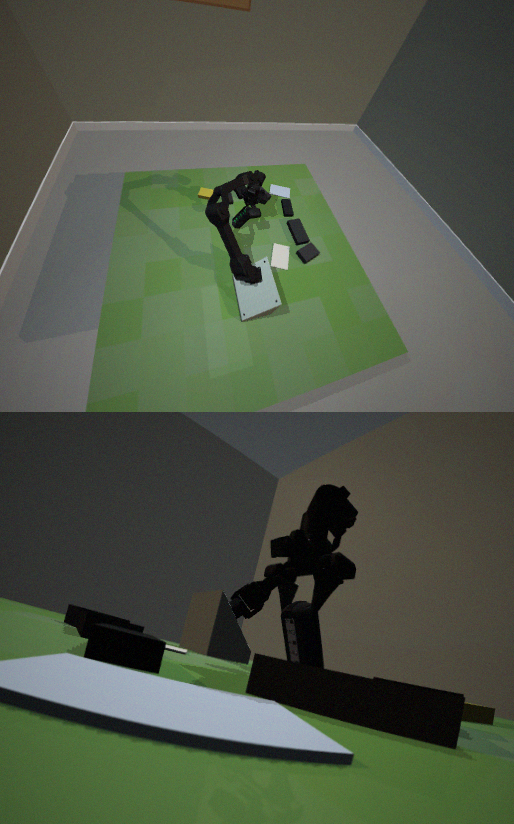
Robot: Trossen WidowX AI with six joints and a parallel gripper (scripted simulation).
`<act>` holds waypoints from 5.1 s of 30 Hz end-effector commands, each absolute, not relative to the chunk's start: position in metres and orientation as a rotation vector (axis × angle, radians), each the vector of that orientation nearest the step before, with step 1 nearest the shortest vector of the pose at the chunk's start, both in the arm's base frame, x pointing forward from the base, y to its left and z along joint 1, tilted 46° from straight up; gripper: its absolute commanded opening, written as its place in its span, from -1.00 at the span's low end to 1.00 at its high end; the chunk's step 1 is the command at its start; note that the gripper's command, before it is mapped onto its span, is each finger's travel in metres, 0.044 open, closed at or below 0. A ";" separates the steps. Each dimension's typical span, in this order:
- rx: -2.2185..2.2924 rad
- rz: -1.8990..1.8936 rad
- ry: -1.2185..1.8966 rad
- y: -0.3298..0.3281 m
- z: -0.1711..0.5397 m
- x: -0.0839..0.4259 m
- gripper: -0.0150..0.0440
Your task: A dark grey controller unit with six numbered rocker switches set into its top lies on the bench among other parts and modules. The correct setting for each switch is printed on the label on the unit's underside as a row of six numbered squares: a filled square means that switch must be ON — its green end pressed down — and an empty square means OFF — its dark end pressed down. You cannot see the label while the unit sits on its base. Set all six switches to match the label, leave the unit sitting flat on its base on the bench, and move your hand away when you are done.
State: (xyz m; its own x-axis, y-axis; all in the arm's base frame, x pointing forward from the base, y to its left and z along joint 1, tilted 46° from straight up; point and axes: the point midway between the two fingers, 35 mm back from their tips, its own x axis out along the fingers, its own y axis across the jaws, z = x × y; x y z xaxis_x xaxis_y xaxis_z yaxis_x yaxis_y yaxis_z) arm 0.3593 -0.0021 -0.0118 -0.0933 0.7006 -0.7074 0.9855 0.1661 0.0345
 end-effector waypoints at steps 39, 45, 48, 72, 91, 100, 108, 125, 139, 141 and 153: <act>1.583 -0.623 1.868 -0.011 -0.046 0.361 0.65; 1.583 -0.623 1.868 -0.012 -0.050 0.361 0.65; 1.583 -0.623 1.868 -0.012 -0.052 0.361 0.65; 1.583 -0.623 1.867 -0.014 -0.071 0.362 0.65; 1.583 -0.623 1.867 -0.014 -0.085 0.363 0.65; 1.583 -0.623 1.867 -0.013 -0.092 0.363 0.65; 1.583 -0.623 1.867 -0.013 -0.098 0.363 0.65; 1.583 -0.623 1.867 -0.010 -0.111 0.363 0.65; 1.584 -0.622 1.867 -0.004 -0.118 0.362 0.65; 1.584 -0.622 1.867 -0.003 -0.119 0.362 0.65; 1.584 -0.622 1.867 0.003 -0.125 0.361 0.65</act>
